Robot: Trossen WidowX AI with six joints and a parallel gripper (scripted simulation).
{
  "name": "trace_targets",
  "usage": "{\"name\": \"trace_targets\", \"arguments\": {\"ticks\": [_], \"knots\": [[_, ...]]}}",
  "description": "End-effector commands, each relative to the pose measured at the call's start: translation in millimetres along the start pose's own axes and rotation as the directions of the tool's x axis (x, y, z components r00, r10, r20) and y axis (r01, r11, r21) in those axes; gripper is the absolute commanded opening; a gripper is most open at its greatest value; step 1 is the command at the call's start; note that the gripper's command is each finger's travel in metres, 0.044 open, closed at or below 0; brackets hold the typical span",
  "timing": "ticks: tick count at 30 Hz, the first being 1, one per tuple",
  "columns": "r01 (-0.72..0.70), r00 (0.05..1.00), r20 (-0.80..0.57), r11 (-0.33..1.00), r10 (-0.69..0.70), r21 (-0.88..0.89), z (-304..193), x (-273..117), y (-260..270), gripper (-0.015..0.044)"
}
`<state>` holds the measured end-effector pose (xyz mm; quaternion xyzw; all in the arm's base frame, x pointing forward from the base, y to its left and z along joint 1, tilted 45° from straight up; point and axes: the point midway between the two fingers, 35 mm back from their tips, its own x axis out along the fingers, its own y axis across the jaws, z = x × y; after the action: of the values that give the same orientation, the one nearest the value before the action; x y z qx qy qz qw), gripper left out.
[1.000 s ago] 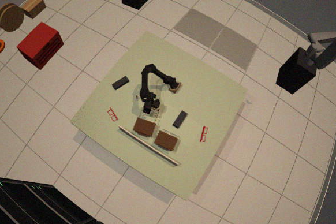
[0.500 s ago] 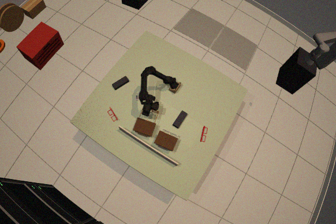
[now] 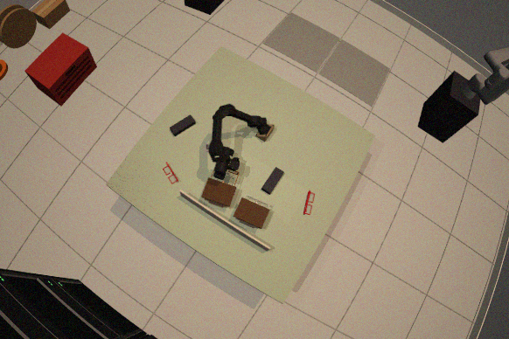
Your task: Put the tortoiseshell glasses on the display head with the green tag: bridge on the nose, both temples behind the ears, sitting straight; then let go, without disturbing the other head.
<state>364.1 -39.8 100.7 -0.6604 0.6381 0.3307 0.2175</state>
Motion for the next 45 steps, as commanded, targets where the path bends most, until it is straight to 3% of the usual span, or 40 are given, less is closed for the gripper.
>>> {"name": "trace_targets", "arguments": {"ticks": [1, 45], "knots": [[-0.003, 1.0, -0.005, 1.0, 0.003, -0.005, 0.4, 1.4, -7.6, 0.0], [-0.001, 1.0, -0.005, 1.0, 0.001, -0.002, -0.3, 2.7, -58.7, 0.0]]}}
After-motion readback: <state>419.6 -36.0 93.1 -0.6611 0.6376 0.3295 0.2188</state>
